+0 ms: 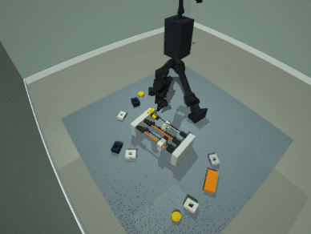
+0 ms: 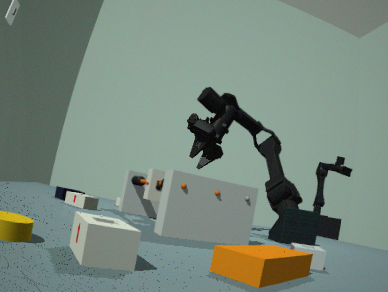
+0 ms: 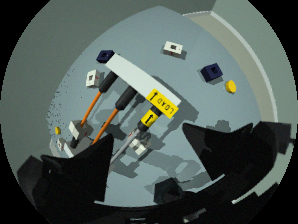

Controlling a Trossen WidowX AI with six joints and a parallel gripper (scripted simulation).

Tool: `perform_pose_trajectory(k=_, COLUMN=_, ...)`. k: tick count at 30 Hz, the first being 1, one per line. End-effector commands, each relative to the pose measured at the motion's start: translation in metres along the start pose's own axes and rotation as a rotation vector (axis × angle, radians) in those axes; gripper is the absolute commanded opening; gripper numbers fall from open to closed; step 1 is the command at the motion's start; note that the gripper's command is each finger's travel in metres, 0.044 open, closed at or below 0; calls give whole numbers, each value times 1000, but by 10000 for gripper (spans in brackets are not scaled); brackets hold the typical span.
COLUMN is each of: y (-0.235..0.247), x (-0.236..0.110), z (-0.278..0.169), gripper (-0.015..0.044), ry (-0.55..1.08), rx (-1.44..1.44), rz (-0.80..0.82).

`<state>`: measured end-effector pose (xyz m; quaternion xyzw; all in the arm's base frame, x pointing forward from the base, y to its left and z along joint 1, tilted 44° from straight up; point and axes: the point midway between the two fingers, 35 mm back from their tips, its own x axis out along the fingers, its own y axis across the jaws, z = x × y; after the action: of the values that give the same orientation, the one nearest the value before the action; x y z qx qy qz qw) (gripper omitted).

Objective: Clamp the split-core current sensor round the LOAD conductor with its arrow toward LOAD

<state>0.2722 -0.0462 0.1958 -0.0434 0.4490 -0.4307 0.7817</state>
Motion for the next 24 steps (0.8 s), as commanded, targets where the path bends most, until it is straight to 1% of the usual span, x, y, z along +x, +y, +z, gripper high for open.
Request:
perform_pose_trajectory(k=1, y=-15, x=-14, z=10, gripper=440, ry=-50, rx=-85, rz=-183)
perform_pose_trajectory(k=23, y=-15, x=-14, z=10, gripper=440, ry=-50, rx=-85, rz=-183)
perform_pose_trajectory(k=24, y=-14, x=-13, z=9, gripper=414, ry=-46, rx=-96, rz=-181)
